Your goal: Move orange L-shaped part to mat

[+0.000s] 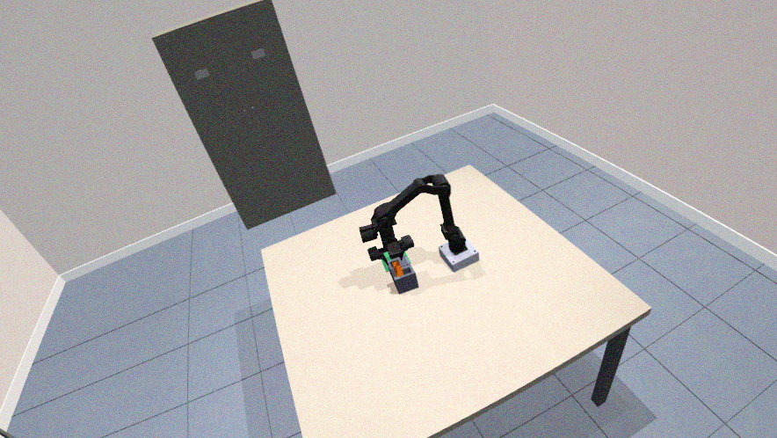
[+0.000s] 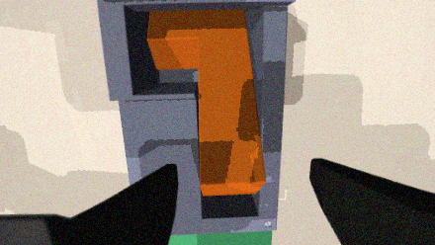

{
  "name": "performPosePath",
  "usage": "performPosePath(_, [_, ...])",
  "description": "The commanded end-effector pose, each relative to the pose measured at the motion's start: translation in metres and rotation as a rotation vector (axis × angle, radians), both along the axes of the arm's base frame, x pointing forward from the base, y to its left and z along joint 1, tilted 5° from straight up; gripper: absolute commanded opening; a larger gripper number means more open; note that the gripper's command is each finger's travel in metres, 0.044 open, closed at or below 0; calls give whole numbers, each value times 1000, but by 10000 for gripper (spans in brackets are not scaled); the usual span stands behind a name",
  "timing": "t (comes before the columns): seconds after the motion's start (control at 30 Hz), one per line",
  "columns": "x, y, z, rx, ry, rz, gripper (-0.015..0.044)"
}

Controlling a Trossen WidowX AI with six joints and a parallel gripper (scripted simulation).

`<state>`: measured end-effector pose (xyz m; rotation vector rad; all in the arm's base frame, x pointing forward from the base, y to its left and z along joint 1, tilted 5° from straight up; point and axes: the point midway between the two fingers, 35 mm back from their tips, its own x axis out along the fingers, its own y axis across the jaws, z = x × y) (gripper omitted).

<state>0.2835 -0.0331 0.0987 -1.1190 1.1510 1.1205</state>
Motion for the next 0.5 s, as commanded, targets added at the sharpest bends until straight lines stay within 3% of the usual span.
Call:
performPosePath(0.0, [-1, 1, -8, 4, 7, -1, 280])
performPosePath(0.47, [0, 3, -30, 4, 7, -1, 280])
